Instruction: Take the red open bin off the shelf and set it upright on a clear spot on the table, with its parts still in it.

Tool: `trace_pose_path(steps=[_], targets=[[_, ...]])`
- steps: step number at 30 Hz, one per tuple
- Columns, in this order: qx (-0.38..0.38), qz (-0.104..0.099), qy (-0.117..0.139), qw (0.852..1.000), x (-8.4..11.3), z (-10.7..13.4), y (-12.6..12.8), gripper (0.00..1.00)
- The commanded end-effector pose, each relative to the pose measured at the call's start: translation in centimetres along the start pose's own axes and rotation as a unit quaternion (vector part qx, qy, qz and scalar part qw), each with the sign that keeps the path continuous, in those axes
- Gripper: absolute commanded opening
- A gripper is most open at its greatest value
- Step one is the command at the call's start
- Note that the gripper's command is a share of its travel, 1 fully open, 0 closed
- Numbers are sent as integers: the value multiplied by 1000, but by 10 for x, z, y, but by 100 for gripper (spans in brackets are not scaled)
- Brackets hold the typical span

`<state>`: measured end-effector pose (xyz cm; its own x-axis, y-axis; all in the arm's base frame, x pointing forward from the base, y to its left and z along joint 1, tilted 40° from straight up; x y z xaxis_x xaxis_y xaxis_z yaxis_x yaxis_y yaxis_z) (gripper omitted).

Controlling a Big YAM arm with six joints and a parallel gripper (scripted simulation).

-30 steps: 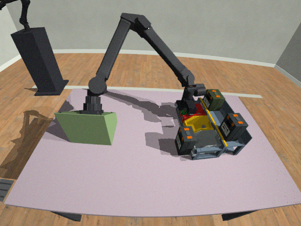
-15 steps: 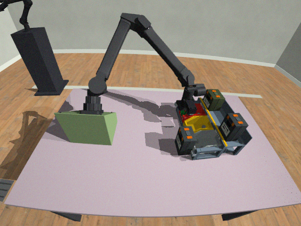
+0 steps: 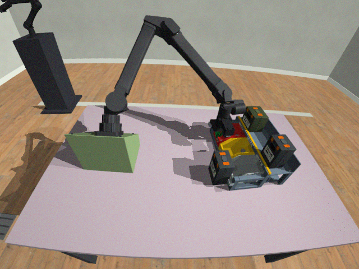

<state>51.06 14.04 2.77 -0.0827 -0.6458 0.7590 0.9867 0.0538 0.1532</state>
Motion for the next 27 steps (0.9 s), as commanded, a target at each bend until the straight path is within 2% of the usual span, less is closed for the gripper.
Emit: trace_pose_path(steps=[1,27], targets=[[-8,8,-1,1000,-10,-3,-3,0],[-12,6,-2,1000,0,-11,-2,0]])
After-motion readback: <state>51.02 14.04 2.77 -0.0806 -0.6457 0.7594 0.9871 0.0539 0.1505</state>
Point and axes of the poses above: the point where the finger pads meet when closed, its own x axis back along the fingers, its own y axis across the jaws, z = x × y, the point moved 3 cm from there along x, back along the fingers, and after that the axes turned 6 degrees about x, right-handed, at the moved point
